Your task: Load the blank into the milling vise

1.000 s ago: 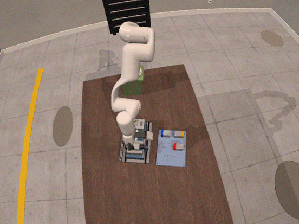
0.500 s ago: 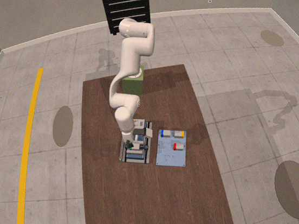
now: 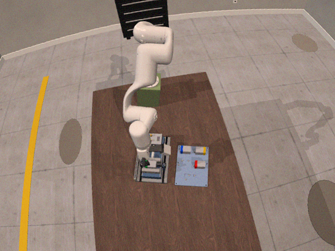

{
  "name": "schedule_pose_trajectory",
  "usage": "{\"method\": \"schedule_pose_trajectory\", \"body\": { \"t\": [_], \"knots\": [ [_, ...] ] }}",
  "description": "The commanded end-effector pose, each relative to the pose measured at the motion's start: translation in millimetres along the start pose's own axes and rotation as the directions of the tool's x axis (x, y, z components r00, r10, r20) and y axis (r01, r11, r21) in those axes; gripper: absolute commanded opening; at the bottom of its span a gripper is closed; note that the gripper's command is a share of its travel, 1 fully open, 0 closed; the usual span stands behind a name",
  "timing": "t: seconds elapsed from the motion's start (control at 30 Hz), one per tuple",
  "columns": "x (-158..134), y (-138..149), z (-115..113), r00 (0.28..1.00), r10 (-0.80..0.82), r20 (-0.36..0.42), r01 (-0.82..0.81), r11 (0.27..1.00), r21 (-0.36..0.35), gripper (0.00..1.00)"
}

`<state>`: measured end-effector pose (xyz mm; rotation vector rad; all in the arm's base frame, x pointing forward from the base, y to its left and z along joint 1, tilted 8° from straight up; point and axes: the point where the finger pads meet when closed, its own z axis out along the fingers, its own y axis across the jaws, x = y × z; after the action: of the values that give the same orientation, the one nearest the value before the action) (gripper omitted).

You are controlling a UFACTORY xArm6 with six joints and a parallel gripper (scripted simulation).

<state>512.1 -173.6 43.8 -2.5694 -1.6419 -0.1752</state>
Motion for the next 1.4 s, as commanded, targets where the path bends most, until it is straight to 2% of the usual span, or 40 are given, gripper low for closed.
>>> {"method": "schedule_pose_trajectory", "body": {
  "t": [0.0,1.37],
  "knots": [
    [0.2,1.9,-2.0,1.000,0.000,0.000,0.000,1.000,-0.006,1.00],
    [0.2,2.0,6.4,1.000,0.000,0.000,0.000,1.000,-0.006,1.00]
  ]
}}
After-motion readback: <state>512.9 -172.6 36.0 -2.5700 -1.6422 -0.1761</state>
